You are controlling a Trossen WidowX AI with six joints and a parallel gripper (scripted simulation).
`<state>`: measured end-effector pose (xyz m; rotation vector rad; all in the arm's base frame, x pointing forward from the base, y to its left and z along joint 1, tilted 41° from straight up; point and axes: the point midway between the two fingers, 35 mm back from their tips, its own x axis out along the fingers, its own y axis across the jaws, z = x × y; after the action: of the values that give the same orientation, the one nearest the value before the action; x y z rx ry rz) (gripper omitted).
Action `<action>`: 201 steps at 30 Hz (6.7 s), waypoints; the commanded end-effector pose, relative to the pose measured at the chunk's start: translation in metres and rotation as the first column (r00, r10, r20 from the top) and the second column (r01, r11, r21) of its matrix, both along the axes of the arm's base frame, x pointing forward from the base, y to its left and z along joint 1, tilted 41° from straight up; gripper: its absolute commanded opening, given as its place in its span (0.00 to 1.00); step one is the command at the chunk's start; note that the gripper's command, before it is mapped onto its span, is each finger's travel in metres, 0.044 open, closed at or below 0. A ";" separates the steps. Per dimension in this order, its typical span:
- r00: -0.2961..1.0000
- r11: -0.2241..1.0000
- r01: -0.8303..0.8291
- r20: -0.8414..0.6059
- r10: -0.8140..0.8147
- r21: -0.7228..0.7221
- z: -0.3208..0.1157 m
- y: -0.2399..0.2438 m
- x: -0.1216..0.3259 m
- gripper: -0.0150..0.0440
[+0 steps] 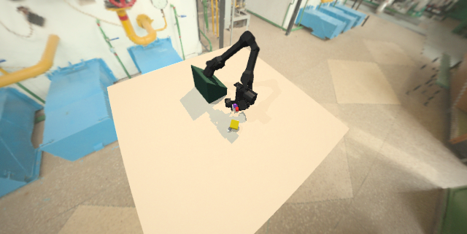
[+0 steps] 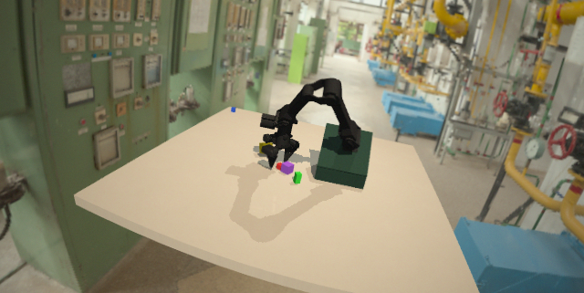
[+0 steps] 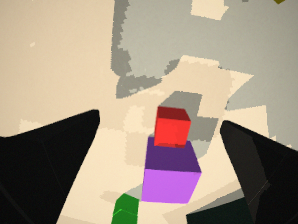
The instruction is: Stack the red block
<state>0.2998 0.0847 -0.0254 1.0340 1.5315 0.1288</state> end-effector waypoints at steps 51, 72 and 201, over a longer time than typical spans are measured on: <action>0.999 1.000 -0.017 -0.037 0.017 -0.003 0.046 -0.043 -0.013 0.25; 0.999 1.000 -0.017 -0.037 0.017 -0.005 0.081 -0.071 -0.018 0.25; 0.999 1.000 -0.020 -0.039 0.021 0.008 0.081 0.051 -0.098 1.00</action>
<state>0.2020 0.1356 0.0556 1.0325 1.5802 0.1282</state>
